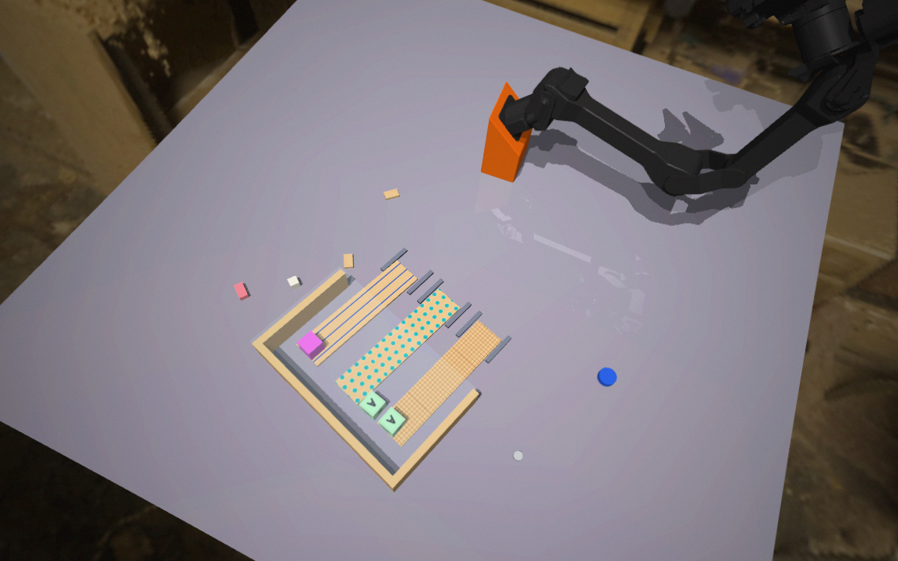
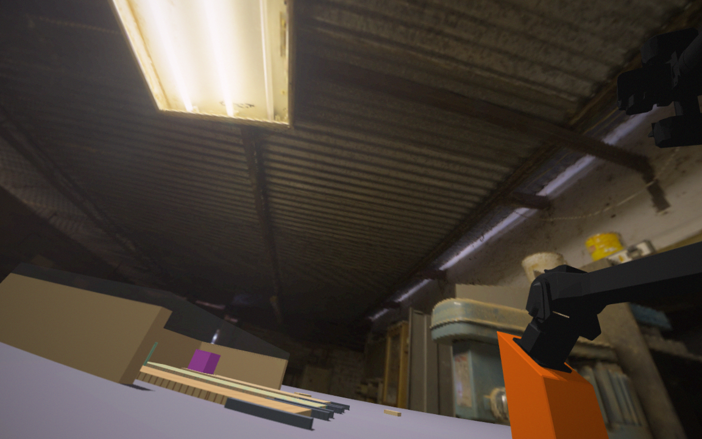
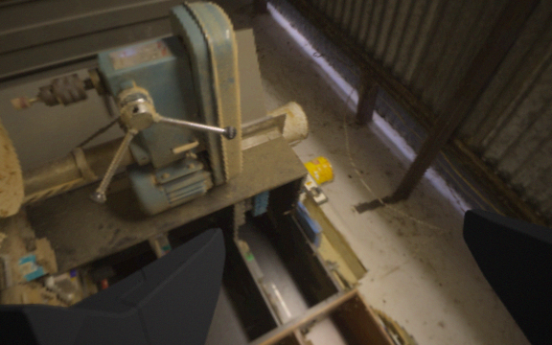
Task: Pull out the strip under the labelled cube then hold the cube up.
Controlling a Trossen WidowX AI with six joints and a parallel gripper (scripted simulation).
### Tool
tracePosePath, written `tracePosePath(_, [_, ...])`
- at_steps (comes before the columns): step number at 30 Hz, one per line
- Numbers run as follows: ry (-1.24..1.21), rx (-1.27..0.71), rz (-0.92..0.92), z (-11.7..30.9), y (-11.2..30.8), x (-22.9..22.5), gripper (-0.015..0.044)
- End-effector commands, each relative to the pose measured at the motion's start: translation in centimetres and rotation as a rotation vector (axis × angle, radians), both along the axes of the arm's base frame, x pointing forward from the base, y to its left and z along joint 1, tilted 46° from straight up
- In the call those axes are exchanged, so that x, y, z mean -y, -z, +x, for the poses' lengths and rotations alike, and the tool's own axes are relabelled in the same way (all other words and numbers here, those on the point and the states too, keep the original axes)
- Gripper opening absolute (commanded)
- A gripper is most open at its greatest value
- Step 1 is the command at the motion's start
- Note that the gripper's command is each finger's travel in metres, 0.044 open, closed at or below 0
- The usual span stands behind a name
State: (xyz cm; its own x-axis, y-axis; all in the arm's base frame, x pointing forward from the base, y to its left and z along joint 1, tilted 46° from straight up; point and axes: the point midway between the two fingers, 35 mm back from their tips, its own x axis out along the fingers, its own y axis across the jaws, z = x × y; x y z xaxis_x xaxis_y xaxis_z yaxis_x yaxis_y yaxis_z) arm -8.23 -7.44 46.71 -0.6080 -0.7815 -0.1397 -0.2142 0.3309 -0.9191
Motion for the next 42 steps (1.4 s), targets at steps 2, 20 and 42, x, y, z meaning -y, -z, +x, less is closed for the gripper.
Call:
tracePosePath(2, [-0.013, 0.011, -0.002, 0.1, 0.1, 0.4, 0.04])
tracePosePath(20, [-0.572, 0.726, 0.021, 12.0, 8.9, 19.9, 0.04])
tracePosePath(42, [-0.663, 1.734, 0.894, 36.1, 32.1, 15.1, 0.04])
